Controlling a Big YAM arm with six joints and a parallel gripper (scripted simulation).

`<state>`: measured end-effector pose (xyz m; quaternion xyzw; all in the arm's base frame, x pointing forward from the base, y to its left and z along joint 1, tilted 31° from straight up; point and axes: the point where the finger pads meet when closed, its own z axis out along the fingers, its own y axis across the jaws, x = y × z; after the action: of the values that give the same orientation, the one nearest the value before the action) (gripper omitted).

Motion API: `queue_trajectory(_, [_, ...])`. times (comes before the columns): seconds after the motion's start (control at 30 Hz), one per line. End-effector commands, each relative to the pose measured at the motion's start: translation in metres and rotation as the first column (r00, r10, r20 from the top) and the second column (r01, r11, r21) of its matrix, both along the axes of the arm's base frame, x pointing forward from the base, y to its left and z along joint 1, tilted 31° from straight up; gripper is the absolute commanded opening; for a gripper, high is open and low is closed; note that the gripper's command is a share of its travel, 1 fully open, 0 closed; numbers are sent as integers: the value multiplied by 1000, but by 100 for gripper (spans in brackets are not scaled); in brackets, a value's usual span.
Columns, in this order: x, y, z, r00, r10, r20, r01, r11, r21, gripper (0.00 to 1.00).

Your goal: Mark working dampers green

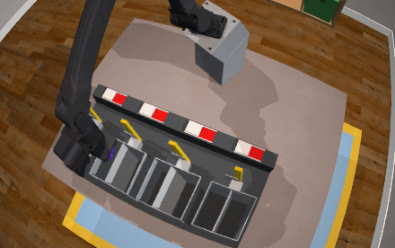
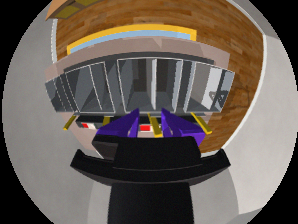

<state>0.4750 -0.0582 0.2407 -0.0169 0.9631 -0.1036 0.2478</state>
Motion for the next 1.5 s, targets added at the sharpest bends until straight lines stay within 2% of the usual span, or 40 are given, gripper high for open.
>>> queue_trajectory(0.0, [-1, -2, 7, 1000, -9, 27, 9, 1000, 2, 36])
queue_trajectory(0.03, [-5, -7, 9, 999, 1, 35, -1, 1000, 1, 36])
queue_trajectory(0.33, [-81, -42, -51, 997, 72, 22, -74, 990, 122, 36])
queue_trajectory(0.4, [-81, -42, -51, 997, 72, 22, -74, 990, 122, 36])
queue_trajectory(0.43, [-91, -47, -63, 997, 82, 11, -83, 986, 143, 36])
queue_trajectory(0.5, [-100, -50, -66, 996, 89, 22, -92, 984, 152, 36])
queue_trajectory(0.6, [-97, -43, -79, 994, 109, -10, -106, 980, 167, 36])
queue_trajectory(0.7, [-89, -45, -65, 994, 112, 17, -113, 981, 155, 36])
queue_trajectory(1.07, [-93, -51, -67, 995, 95, 6, -94, 983, 159, 36])
queue_trajectory(1.47, [-94, -45, -85, 995, 96, -10, -92, 981, 170, 36])
